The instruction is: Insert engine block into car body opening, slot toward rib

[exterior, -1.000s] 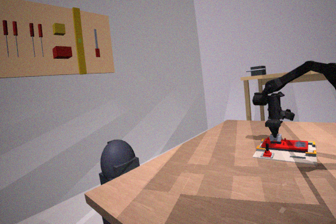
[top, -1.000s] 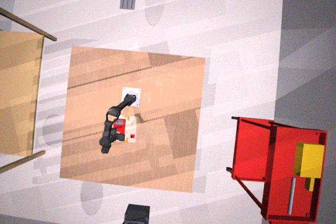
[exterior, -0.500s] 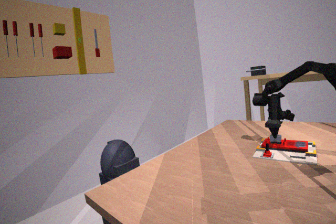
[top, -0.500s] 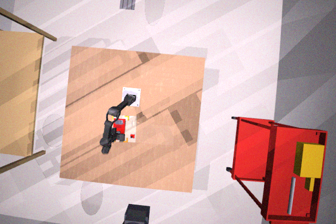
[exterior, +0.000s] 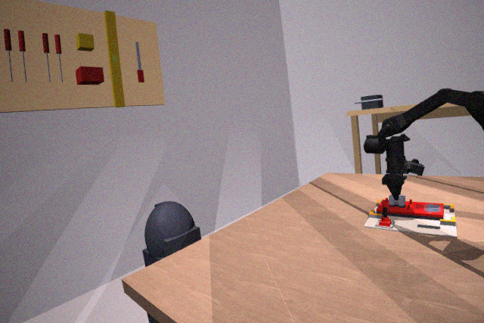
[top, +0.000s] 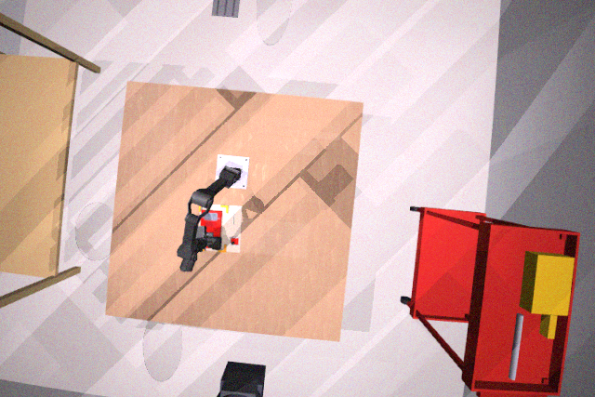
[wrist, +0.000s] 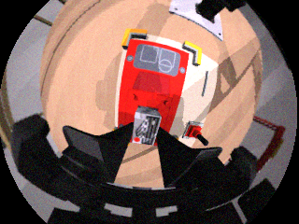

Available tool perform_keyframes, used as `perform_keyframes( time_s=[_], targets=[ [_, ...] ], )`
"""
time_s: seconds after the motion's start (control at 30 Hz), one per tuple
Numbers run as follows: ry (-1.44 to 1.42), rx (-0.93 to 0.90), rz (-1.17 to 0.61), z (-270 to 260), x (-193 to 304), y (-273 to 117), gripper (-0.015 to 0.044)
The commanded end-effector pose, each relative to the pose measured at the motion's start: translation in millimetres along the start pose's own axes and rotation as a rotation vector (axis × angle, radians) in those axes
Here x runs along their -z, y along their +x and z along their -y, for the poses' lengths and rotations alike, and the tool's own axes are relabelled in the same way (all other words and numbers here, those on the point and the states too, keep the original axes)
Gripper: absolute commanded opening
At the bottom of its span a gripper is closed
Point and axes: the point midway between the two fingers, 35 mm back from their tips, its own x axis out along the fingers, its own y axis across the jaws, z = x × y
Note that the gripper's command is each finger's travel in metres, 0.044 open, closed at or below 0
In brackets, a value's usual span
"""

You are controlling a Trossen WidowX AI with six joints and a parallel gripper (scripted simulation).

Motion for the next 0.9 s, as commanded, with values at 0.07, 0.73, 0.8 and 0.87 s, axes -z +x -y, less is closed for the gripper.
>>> perform_keyframes(
  time_s=[0.07,0.73,0.8,0.87],
  targets=[
    [0.004,0.001,0.003,0.3,-0.7,2.5,0.0159],
    [0.003,0.001,0.003,0.3,-0.7,6.4,0.0159],
    [0.003,0.001,0.003,0.3,-0.7,6.8,0.0159],
    [0.003,0.001,0.003,0.3,-0.7,7.2,0.0159]
  ],
)
